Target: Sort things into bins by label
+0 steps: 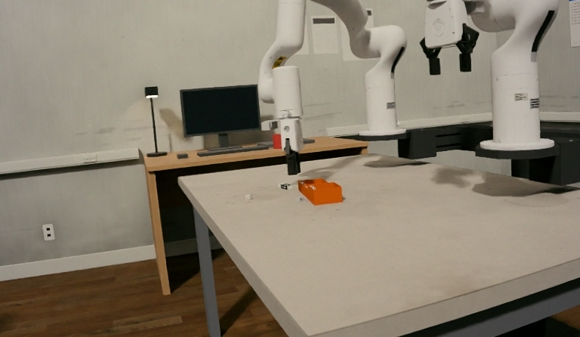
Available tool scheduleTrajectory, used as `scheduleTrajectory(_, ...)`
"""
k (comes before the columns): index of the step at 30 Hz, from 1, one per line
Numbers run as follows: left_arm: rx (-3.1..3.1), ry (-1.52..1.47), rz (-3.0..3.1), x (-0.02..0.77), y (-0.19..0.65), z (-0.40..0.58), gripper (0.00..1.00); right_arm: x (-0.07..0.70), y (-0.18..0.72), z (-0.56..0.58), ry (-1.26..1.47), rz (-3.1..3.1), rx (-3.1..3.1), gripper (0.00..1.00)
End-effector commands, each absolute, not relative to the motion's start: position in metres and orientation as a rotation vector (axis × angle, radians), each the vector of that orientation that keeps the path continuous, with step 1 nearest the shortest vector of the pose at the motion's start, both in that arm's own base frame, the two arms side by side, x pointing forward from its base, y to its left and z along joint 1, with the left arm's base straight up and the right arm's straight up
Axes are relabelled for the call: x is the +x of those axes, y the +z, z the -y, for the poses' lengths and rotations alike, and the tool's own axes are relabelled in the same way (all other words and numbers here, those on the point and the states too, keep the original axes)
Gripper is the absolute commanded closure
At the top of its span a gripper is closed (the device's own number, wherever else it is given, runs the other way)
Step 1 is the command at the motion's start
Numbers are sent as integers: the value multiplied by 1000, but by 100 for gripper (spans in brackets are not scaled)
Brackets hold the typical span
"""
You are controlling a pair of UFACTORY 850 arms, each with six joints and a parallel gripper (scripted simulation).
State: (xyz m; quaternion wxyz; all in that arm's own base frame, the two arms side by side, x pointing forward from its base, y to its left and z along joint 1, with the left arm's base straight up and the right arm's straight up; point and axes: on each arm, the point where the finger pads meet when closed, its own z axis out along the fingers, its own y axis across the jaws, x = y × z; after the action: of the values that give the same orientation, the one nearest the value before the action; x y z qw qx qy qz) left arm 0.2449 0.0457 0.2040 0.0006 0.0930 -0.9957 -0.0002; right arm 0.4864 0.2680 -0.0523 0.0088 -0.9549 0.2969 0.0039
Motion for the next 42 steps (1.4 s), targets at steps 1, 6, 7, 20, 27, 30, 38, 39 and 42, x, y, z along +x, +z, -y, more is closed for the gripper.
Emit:
scheduleTrajectory(1,292,-1,3128,246,204,-46,0,520,-51,-254,3,-1161,-2909,68)
scheduleTrajectory(6,292,-1,3128,246,204,-46,0,557,-49,-236,4,-1413,-2794,68)
scheduleTrajectory(7,292,-1,3128,246,204,-46,0,565,-49,-232,2,-1462,-2772,68)
scheduleTrajectory(20,292,-1,3128,246,204,-46,0,631,-46,-201,-2,-1526,-2744,68)
scheduleTrajectory(27,292,-1,3128,246,204,-46,0,629,-46,-202,-2,-1526,-2744,68)
scheduleTrajectory(30,292,-1,3128,246,204,-46,0,628,-46,-203,-2,-1526,-2744,68)
scheduleTrajectory(38,292,-1,3128,246,204,-46,0,624,-46,-204,-2,-1526,-2744,68)
scheduleTrajectory(39,292,-1,3128,246,204,-46,0,624,-46,-204,-2,-1526,-2744,68)
scheduleTrajectory(42,292,-1,3128,246,204,-46,0,623,-46,-204,-2,-1526,-2744,68)
